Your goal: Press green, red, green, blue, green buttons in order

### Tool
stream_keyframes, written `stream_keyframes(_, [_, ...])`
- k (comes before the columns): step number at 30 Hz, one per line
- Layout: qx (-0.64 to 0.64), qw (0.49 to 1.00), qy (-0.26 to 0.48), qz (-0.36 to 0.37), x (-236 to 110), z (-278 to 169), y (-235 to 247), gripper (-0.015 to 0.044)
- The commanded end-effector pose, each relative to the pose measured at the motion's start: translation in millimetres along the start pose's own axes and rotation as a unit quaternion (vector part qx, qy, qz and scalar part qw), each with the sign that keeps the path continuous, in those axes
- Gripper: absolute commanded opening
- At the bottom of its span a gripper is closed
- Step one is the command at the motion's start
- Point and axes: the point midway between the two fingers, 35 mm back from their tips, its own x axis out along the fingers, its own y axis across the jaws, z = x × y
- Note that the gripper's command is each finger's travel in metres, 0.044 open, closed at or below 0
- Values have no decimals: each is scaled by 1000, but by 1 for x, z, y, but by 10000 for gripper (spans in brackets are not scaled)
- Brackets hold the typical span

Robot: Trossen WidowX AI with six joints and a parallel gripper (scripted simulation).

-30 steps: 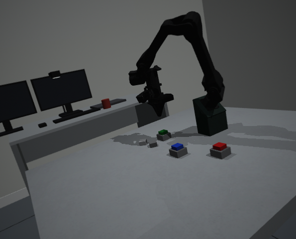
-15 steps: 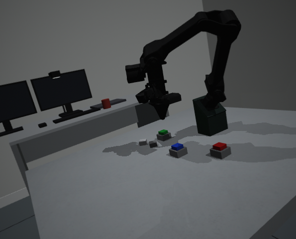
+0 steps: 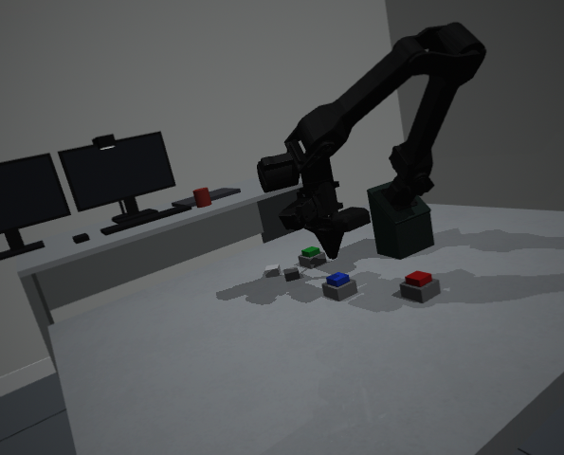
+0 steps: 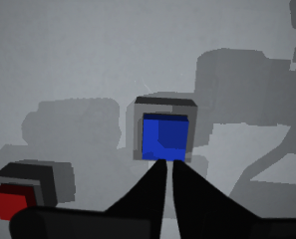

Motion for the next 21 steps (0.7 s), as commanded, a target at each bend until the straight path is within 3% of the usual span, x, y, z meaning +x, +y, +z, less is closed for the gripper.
stream_keyframes(1, [4,1000,-1,3,13,-2,0,20])
stream_keyframes(21, [4,1000,-1,3,43,-2,1,20])
